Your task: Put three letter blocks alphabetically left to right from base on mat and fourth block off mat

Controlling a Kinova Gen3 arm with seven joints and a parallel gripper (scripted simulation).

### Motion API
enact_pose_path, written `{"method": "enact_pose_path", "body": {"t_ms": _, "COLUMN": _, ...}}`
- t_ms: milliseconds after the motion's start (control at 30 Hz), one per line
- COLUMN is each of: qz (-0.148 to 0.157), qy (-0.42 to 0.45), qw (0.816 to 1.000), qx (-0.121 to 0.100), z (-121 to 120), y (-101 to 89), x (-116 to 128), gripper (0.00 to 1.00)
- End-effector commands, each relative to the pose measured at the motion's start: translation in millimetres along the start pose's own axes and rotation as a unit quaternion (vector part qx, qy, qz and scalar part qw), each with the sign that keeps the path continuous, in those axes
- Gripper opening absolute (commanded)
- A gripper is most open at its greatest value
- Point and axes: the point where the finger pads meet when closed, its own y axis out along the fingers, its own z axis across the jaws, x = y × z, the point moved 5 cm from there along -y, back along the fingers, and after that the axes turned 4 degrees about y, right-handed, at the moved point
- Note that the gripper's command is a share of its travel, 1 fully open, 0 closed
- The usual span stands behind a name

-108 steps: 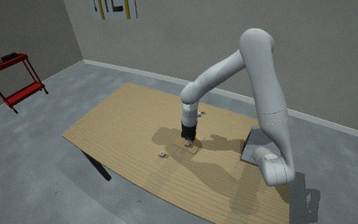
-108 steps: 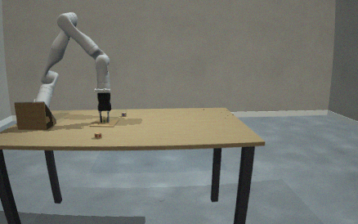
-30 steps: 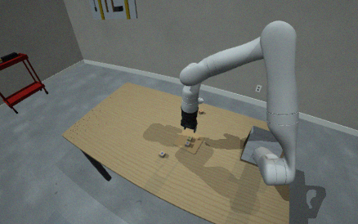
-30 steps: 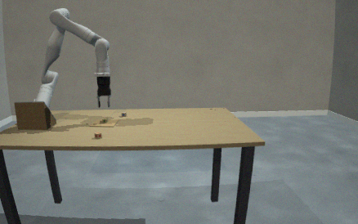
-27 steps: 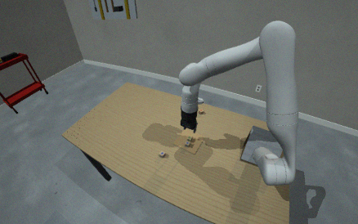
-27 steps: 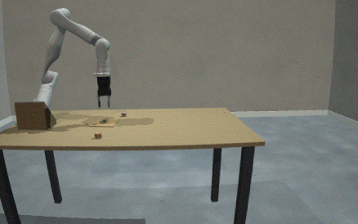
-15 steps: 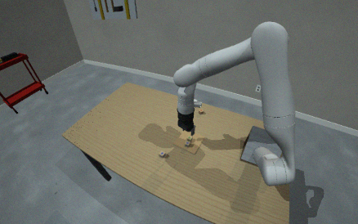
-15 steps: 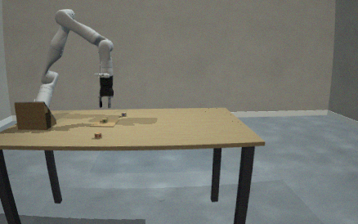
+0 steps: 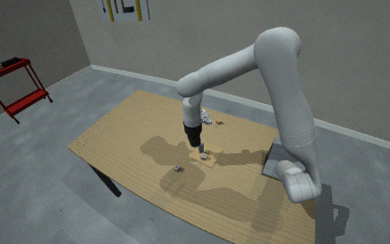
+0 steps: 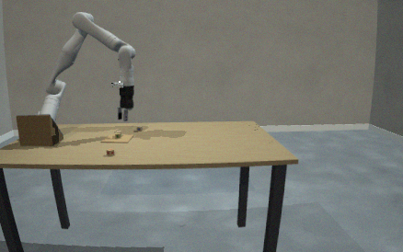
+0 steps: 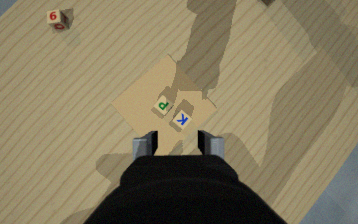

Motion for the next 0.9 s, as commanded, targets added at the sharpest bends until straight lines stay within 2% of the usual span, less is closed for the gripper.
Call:
{"method": "enact_pose_path", "body": {"t_ms": 0, "qz": 0.011, "qy": 0.024, "qw": 1.000, "qx": -0.002, "z": 4, "y": -0.1, "x": 10, "gripper": 1.00}}
{"method": "enact_pose_path", "body": {"t_ms": 200, "qz": 0.009, "qy": 0.148, "qw": 0.989, "qx": -0.006, "z": 14, "y": 0.0, "x": 36, "gripper": 1.00}}
{"method": "enact_pose_path", "body": {"t_ms": 500, "qz": -0.001, "qy": 0.302, "qw": 0.953, "qx": -0.011, "z": 28, "y": -0.1, "x": 77, "gripper": 1.00}}
{"method": "enact_pose_path", "body": {"t_ms": 567, "qz": -0.001, "qy": 0.302, "qw": 0.953, "qx": -0.011, "z": 28, "y": -0.1, "x": 77, "gripper": 1.00}}
{"method": "enact_pose_path", "body": {"t_ms": 867, "qz": -0.012, "qy": 0.399, "qw": 0.917, "qx": -0.013, "z": 39, "y": -0.9, "x": 108, "gripper": 1.00}}
